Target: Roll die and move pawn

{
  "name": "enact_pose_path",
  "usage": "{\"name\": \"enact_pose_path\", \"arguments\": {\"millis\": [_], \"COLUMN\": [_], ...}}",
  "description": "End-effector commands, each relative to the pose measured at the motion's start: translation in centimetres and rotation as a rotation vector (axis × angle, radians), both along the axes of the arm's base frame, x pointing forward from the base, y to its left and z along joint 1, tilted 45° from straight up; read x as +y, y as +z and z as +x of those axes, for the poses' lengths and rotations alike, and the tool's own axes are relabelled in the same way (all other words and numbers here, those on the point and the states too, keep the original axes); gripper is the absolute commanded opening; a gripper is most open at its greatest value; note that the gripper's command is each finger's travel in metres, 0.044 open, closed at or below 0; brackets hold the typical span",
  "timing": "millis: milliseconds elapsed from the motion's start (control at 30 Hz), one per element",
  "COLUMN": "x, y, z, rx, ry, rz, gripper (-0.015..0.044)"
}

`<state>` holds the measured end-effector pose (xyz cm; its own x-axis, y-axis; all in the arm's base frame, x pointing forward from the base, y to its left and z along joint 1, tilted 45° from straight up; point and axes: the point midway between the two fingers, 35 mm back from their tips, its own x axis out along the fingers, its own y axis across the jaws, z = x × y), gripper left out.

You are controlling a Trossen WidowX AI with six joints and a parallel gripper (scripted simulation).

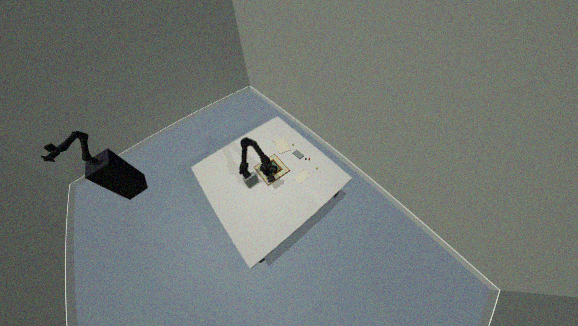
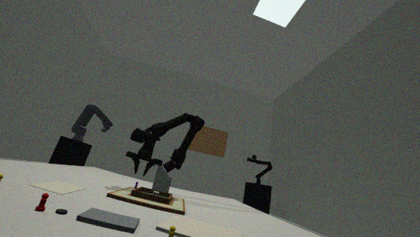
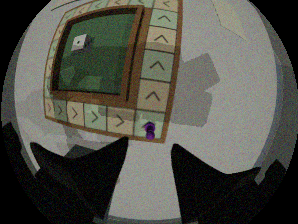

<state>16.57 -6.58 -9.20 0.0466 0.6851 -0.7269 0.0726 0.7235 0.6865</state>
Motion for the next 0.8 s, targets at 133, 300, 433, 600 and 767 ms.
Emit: {"name": "enact_pose_path", "arguments": {"millis": [133,300,433,600,767], "x": [0.2,0.6,1.3,1.6,2.2], "y": [-0.7,-1.0,-1.7,-2.1,-2.6], "z": [-1.2,-1.3,-1.2,-1.2,-1.1], "rx": [-0.068,-0.068,-0.068,-0.068,-0.069], "ry": [0.082,0.082,0.082,0.082,0.081], "rz": [0.01,0.01,0.011,0.011,0.011], "gripper": [0.02,0.02,0.02,0.02,0.02]}}
